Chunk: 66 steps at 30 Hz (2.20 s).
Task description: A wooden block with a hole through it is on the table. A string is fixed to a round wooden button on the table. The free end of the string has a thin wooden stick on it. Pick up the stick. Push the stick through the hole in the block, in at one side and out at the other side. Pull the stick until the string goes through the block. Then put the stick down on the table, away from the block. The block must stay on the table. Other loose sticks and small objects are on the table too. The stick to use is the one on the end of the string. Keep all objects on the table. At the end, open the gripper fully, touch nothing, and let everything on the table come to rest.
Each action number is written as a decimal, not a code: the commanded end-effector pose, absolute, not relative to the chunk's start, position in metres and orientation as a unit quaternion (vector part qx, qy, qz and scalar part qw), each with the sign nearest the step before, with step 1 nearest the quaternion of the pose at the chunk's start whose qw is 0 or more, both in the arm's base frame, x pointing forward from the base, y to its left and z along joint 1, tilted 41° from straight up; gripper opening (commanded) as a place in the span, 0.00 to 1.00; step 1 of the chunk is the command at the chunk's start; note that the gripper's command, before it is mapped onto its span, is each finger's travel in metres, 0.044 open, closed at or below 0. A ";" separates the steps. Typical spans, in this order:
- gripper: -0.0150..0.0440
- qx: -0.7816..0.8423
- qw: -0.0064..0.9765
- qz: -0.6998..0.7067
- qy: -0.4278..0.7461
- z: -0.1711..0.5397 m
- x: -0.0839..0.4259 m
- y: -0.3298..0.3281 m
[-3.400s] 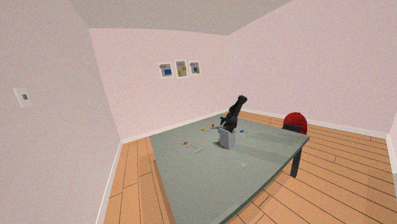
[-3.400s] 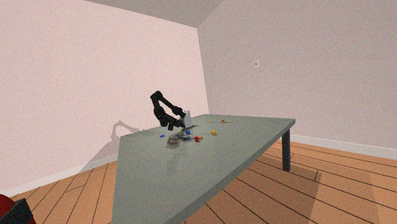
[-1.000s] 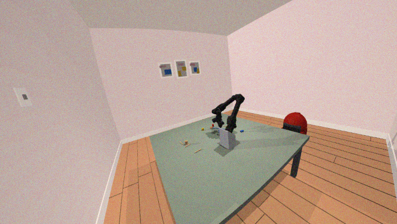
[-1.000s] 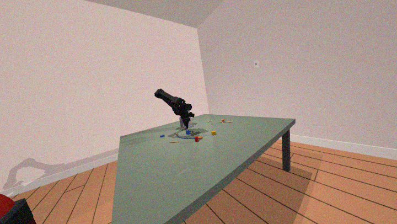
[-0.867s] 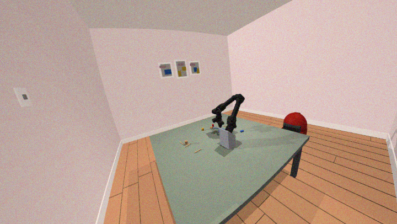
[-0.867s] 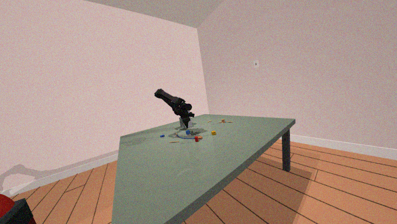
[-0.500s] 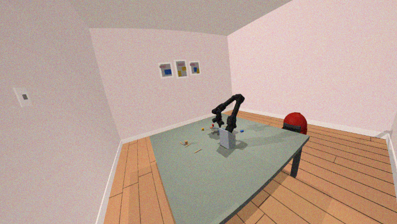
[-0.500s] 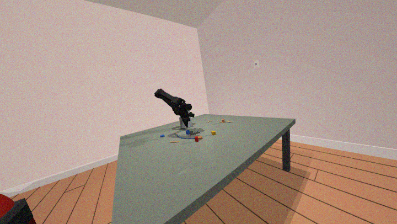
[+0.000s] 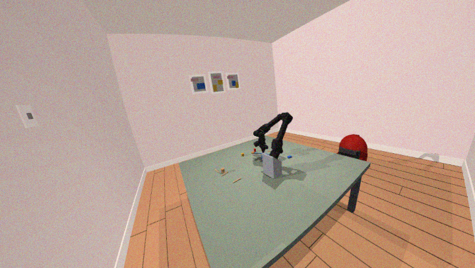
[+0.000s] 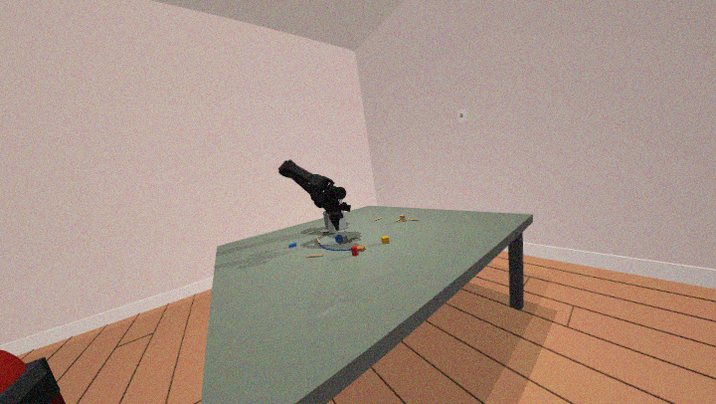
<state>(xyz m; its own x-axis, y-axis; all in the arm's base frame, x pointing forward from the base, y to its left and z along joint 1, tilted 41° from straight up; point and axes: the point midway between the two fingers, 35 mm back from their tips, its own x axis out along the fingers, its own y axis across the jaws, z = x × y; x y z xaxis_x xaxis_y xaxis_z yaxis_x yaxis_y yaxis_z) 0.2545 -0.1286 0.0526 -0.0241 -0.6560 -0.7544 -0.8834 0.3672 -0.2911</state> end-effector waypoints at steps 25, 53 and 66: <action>0.25 -0.547 0.434 0.131 0.703 0.053 0.254 -0.129; 1.00 0.074 0.694 -0.521 0.491 0.078 0.216 -0.157; 1.00 0.333 0.614 -0.669 0.254 0.086 0.200 -0.165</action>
<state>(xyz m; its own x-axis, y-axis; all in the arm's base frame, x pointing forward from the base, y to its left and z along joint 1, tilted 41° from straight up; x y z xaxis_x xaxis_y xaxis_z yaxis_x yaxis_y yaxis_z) 0.2234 -0.1563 0.0771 -0.0281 -0.6582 -0.7523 0.7328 0.4983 -0.4634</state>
